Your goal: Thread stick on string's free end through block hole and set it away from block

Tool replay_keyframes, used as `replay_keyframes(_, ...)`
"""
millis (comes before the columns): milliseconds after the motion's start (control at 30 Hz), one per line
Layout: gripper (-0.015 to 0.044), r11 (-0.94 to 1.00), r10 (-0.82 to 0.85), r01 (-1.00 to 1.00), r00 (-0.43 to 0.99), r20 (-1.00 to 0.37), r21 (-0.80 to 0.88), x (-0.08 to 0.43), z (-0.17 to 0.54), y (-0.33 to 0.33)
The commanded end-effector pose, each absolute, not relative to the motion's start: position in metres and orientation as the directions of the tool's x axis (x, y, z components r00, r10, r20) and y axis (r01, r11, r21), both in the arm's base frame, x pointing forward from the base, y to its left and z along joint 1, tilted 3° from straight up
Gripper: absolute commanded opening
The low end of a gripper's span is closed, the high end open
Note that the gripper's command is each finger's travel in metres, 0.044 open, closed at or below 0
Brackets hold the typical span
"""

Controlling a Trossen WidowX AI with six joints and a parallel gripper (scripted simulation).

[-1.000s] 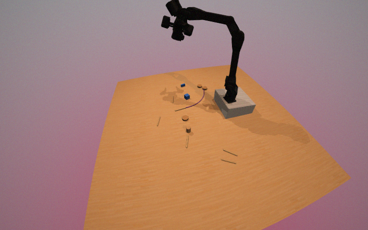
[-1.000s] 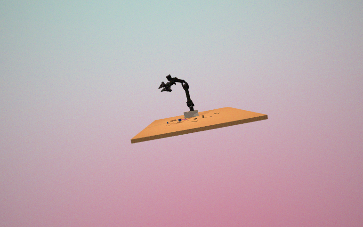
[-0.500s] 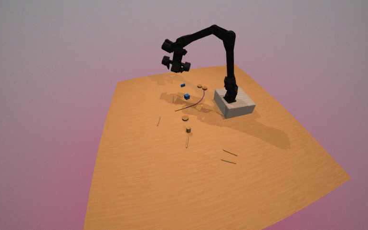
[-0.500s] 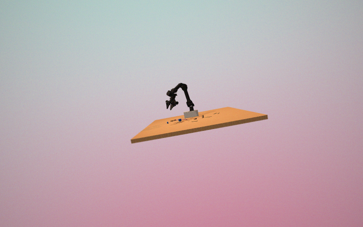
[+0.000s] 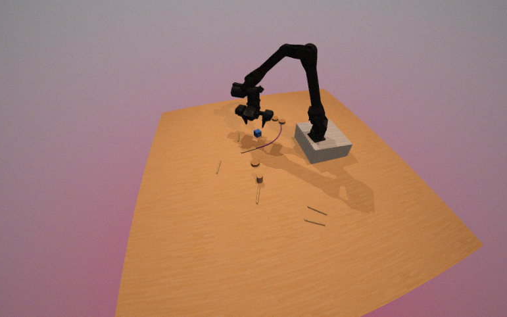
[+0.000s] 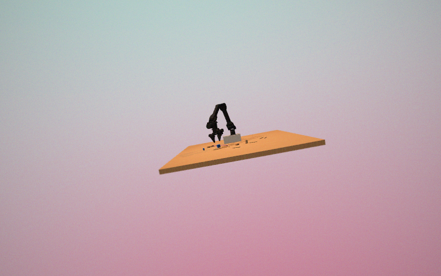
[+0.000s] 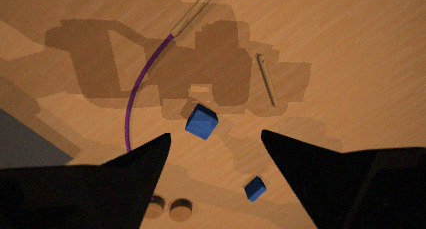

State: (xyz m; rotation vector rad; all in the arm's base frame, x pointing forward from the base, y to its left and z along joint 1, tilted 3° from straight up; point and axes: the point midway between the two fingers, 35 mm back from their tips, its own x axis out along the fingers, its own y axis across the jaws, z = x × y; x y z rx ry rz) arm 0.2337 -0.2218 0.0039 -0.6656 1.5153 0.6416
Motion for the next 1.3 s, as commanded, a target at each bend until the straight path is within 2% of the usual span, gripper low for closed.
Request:
replay_keyframes(0, 0.0440, 0.684, -0.011, -0.729, -0.035, -0.999, 0.018, 0.2318, 0.0013, -0.2172)
replay_keyframes(367, 0.0440, 0.680, -0.017, -0.733, -0.035, -0.999, 0.014, 0.2323, 0.0019, -0.2185)
replay_keyframes(600, 0.0256, 0.680, -0.017, -0.733, -0.035, -0.999, 0.014, 0.2322, 0.0018, -0.2184)
replay_keyframes(633, 0.0244, 0.680, -0.017, -0.733, -0.035, -0.999, 0.014, 0.2322, 0.0018, -0.2184)
replay_keyframes(1000, 0.0244, 0.680, -0.017, -0.733, -0.035, -0.999, 0.014, 0.2322, 0.0018, -0.2184)
replay_keyframes(1267, 0.0034, 0.680, -0.017, -0.733, -0.035, -0.999, 0.014, 0.2321, 0.0018, -0.2184)
